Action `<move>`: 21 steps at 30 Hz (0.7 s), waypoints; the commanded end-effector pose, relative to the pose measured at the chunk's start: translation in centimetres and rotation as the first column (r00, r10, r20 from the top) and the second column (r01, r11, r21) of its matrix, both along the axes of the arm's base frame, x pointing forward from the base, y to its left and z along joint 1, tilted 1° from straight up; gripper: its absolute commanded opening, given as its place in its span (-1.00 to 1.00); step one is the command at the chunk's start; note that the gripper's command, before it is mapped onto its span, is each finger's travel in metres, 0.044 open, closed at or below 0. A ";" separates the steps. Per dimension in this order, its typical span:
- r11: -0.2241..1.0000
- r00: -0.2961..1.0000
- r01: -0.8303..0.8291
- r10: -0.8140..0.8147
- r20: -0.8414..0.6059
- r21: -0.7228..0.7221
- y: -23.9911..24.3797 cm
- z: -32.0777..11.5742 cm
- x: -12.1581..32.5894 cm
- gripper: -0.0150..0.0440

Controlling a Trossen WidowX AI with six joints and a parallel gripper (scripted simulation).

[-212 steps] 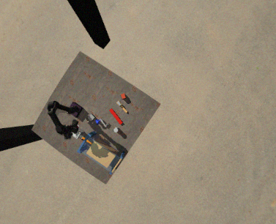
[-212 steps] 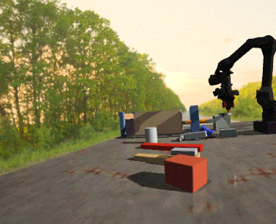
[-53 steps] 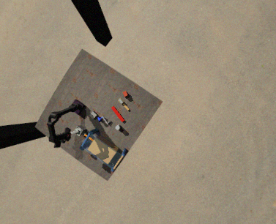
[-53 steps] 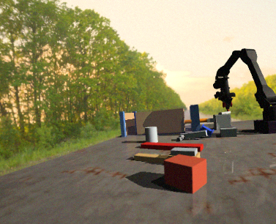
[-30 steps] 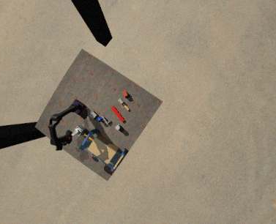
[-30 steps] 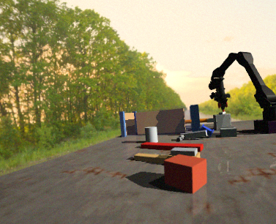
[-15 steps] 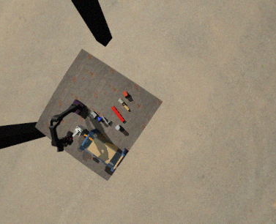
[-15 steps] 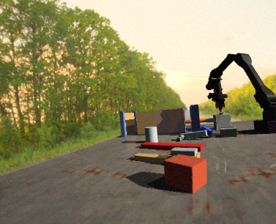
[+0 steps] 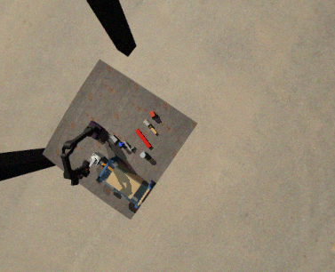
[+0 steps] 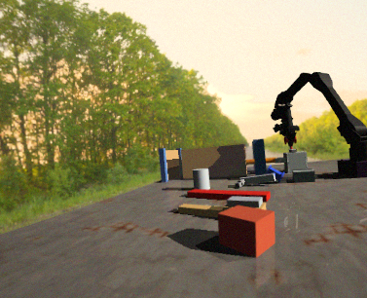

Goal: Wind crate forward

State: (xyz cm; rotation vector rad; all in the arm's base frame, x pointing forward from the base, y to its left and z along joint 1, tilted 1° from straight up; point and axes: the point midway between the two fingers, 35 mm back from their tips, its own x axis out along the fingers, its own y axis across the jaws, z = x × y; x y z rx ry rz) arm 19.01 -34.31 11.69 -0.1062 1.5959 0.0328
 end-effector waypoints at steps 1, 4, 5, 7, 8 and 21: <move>0.999 0.999 -0.033 0.033 0.035 -0.003 0.4 0.0 2.6 -0.49; 0.999 0.999 -0.033 0.033 0.035 -0.003 0.5 0.0 3.0 -0.49; 0.999 0.999 -0.033 0.033 0.035 -0.003 0.5 0.0 3.1 -0.49; 0.999 0.999 -0.033 0.033 0.035 -0.003 0.6 0.0 3.4 -0.49; 0.999 0.999 -0.033 0.033 0.035 -0.003 0.6 0.0 3.4 -0.49; 0.999 0.999 -0.033 0.033 0.037 -0.002 1.4 0.0 5.0 -0.49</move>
